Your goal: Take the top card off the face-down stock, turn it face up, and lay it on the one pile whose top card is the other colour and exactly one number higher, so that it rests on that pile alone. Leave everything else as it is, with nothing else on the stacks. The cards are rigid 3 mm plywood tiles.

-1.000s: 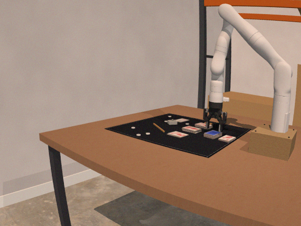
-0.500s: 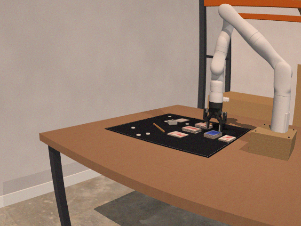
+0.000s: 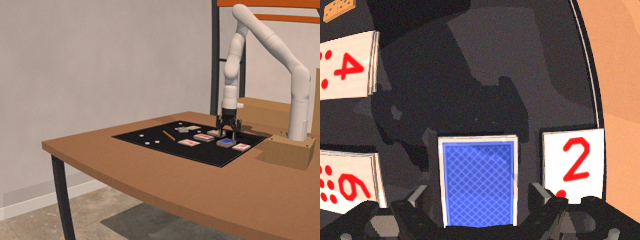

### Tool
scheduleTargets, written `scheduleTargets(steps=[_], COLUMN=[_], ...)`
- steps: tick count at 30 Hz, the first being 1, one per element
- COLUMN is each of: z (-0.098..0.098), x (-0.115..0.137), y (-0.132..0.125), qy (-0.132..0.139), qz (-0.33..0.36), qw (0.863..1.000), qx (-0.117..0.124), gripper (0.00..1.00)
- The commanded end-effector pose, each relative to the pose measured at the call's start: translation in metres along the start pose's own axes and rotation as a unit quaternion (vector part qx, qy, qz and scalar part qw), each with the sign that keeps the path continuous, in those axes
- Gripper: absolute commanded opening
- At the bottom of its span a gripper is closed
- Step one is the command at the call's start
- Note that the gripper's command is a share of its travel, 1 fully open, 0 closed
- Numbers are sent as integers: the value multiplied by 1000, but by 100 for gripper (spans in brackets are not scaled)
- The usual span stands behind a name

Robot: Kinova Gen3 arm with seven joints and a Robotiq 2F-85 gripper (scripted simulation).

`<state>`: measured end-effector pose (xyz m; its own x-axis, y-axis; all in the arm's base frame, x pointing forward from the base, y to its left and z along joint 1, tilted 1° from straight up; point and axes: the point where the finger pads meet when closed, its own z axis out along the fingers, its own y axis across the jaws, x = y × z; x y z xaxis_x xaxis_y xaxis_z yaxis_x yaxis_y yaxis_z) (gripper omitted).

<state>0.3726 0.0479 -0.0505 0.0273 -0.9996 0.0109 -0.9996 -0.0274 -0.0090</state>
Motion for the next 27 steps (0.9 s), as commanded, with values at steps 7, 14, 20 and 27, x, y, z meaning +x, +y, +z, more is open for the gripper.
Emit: scheduleTargets(steps=[7,14,20,27], z=[2,5,8,10], x=[0,0,0,0], y=[-1,-1,-1,-1], qy=[0,0,0,0], qz=[0,0,0,0], qw=[1000,1000,1000,1000], qx=[1,1,1,1], gripper=[85,85,85,85])
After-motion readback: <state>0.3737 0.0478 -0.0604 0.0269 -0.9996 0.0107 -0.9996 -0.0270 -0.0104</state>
